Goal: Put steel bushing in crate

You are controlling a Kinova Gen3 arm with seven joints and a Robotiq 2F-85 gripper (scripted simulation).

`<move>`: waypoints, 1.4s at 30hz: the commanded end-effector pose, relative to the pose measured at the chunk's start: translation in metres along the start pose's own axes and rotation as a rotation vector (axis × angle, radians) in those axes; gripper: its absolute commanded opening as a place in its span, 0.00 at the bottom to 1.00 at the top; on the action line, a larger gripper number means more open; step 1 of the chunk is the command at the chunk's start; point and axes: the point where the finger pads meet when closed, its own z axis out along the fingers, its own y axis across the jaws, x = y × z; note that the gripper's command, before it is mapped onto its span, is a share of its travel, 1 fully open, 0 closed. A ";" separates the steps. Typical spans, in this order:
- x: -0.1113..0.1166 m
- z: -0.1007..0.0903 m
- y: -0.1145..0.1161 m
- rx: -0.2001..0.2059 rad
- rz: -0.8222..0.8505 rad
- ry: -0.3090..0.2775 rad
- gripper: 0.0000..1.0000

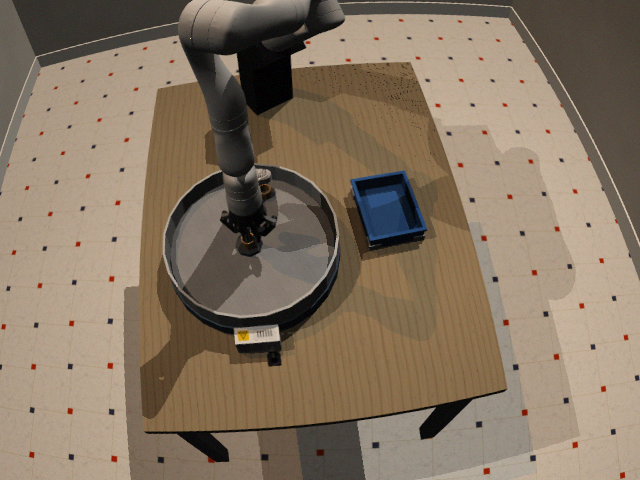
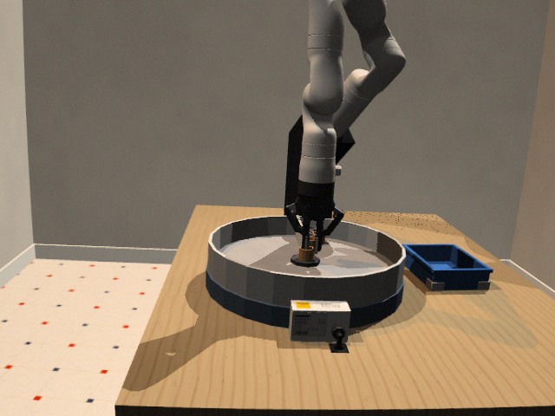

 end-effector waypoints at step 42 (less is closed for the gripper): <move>-0.001 -0.013 -0.001 0.004 -0.001 -0.003 0.16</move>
